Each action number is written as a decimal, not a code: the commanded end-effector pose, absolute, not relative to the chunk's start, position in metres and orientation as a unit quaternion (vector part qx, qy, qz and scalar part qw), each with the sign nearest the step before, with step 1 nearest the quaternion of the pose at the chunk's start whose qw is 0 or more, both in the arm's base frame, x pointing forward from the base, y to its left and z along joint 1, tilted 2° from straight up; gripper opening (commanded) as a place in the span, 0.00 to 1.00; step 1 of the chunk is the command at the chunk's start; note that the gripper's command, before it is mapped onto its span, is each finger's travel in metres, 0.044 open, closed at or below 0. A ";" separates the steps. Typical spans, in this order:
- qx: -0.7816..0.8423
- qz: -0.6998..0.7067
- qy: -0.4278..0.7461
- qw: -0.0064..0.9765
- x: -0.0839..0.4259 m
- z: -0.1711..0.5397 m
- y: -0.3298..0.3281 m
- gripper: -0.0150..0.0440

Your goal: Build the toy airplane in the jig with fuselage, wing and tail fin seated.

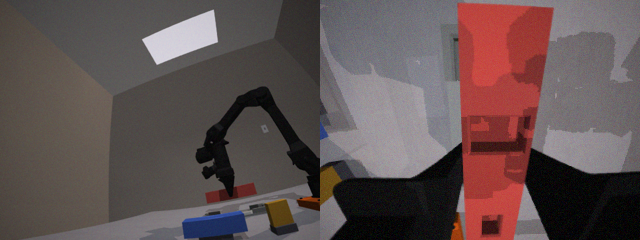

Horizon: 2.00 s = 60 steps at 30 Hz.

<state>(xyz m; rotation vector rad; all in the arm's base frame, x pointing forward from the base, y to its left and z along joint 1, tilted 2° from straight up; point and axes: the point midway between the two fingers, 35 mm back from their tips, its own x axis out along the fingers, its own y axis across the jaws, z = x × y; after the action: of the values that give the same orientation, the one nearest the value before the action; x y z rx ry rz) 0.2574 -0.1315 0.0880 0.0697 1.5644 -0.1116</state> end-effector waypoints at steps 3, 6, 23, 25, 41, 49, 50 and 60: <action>0.029 -0.050 0.704 0.708 0.258 0.087 -0.132 0.59; 0.029 -0.050 0.704 0.708 0.258 0.082 -0.133 0.59; 0.029 -0.050 0.704 0.708 0.258 0.055 -0.134 0.59; 0.029 -0.050 0.704 0.708 0.258 0.052 -0.134 0.59; 0.032 -0.050 0.705 0.707 0.257 0.049 -0.133 0.30; 0.032 -0.050 0.705 0.707 0.257 0.049 -0.133 0.65; 0.032 -0.050 0.705 0.707 0.257 0.049 -0.133 0.70; 0.032 -0.050 0.705 0.707 0.257 0.049 -0.133 1.00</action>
<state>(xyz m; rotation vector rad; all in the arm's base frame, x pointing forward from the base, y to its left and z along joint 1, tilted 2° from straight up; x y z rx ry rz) 0.2573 -0.1333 0.0491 0.0704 1.5654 -0.1110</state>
